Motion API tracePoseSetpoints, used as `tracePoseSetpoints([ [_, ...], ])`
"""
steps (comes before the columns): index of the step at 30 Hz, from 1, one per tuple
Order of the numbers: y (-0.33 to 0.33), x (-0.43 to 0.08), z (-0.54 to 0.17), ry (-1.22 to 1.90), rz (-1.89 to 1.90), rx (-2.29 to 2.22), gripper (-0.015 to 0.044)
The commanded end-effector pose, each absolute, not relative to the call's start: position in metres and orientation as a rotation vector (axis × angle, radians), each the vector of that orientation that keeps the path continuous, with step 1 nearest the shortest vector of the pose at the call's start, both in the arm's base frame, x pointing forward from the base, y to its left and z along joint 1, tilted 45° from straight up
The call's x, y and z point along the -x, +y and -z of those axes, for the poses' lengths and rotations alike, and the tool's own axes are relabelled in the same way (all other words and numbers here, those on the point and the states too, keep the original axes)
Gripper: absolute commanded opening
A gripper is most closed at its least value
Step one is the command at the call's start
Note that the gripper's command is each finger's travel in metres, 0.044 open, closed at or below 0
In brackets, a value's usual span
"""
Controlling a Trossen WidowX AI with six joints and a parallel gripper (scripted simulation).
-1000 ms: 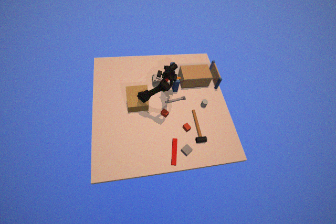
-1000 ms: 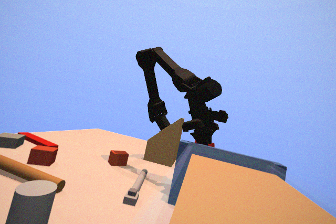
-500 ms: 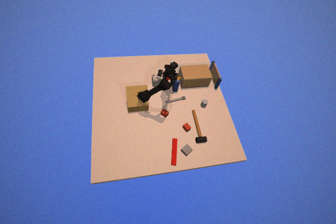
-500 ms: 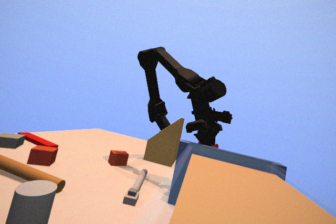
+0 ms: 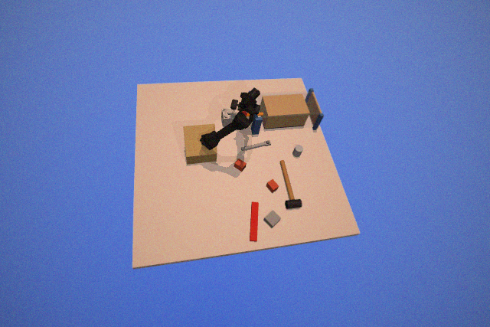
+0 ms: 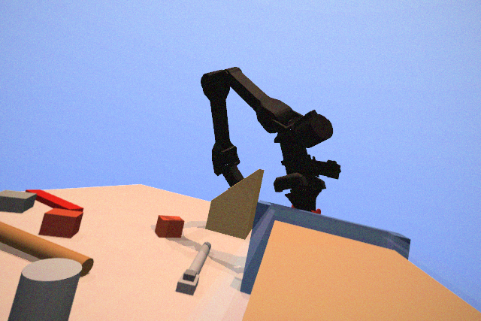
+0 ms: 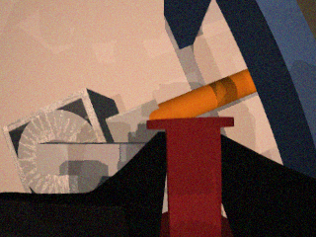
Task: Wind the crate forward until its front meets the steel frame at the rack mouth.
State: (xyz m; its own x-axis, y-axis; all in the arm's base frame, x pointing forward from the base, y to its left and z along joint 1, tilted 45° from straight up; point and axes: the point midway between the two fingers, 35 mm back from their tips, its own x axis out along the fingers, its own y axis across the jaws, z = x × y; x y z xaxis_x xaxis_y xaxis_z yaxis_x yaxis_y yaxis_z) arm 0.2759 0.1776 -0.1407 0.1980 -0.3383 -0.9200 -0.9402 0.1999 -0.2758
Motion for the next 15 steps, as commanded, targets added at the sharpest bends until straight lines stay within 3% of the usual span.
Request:
tracePoseSetpoints([
  [1, 0.183, -0.277, 0.148, 1.348, -0.681, 1.34, 0.0],
  [15, 0.194, -0.279, 0.157, 1.348, -0.682, 1.34, 0.0],
])
